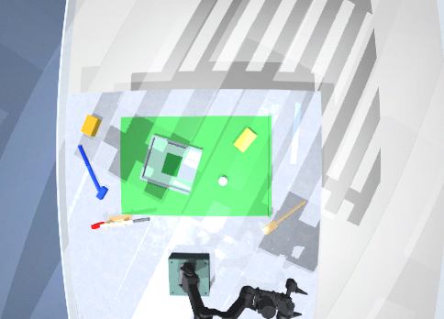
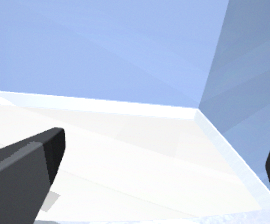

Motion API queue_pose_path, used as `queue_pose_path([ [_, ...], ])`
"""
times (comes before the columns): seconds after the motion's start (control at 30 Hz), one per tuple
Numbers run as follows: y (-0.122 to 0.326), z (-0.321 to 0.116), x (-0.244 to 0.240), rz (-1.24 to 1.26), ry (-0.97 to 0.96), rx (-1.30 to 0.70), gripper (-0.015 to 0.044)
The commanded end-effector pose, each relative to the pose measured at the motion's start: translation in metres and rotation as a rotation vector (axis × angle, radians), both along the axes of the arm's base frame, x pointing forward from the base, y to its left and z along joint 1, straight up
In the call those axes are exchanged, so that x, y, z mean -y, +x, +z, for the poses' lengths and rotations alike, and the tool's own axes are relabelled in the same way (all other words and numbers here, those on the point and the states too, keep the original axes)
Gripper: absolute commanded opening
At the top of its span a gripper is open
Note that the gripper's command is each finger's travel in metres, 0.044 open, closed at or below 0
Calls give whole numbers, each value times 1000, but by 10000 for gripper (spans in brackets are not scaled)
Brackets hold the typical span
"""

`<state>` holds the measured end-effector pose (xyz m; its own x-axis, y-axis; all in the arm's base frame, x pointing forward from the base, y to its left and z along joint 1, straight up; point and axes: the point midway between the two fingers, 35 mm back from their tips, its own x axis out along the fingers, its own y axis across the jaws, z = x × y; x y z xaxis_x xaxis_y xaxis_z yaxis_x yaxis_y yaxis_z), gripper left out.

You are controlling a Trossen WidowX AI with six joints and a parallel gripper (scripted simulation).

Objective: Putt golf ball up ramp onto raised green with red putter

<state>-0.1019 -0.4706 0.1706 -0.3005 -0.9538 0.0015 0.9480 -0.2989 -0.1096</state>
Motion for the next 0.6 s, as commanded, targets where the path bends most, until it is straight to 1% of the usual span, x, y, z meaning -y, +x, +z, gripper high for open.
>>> queue_pose_path([
  [0.0, 75, -12, 11, 182, 114, -82, 440],
  [0.27, 200, -39, -3, 499, 285, -241, 440],
  [0.4, 260, -52, -24, 661, 350, -331, 440],
  [0.57, 329, -65, -63, 865, 415, -439, 440],
])
